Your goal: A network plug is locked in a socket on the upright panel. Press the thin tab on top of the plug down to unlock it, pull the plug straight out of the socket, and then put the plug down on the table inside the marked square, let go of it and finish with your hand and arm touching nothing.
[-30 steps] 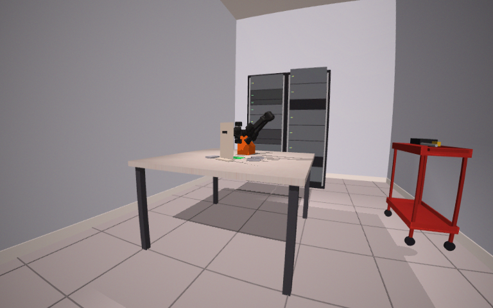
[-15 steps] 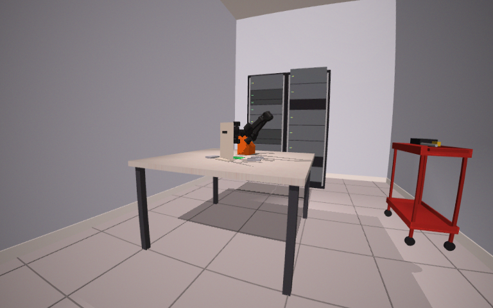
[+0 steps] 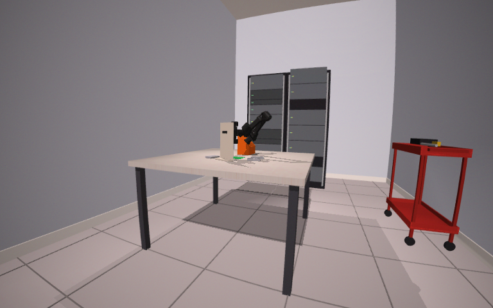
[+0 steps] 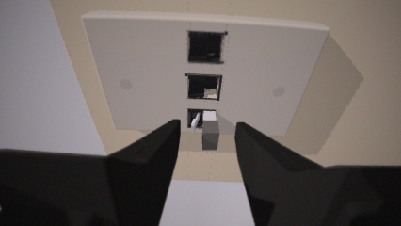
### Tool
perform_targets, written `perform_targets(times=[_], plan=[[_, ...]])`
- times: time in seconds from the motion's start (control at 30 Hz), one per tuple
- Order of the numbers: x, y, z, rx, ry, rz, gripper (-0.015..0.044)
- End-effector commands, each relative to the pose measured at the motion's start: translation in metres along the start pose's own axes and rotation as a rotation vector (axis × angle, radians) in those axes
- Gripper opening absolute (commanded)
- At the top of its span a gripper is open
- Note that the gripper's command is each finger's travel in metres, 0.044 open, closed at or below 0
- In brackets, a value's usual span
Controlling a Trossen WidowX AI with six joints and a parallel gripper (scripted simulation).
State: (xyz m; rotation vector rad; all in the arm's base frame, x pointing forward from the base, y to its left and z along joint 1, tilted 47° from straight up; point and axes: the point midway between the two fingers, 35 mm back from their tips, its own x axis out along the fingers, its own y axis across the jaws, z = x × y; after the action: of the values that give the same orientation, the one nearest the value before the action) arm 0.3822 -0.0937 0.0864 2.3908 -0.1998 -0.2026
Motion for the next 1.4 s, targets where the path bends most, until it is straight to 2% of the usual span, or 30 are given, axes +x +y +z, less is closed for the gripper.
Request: perform_targets(times=[0.0,0.73,1.37], plan=[[0.0037,0.0005,0.0,-0.002,0.006,0.001,0.0149],[0.0037,0.0005,0.0,-0.002,0.006,0.001,0.0003],[-0.0047,0.0003,-0.0014,-0.002,0.006,0.001,0.0]])
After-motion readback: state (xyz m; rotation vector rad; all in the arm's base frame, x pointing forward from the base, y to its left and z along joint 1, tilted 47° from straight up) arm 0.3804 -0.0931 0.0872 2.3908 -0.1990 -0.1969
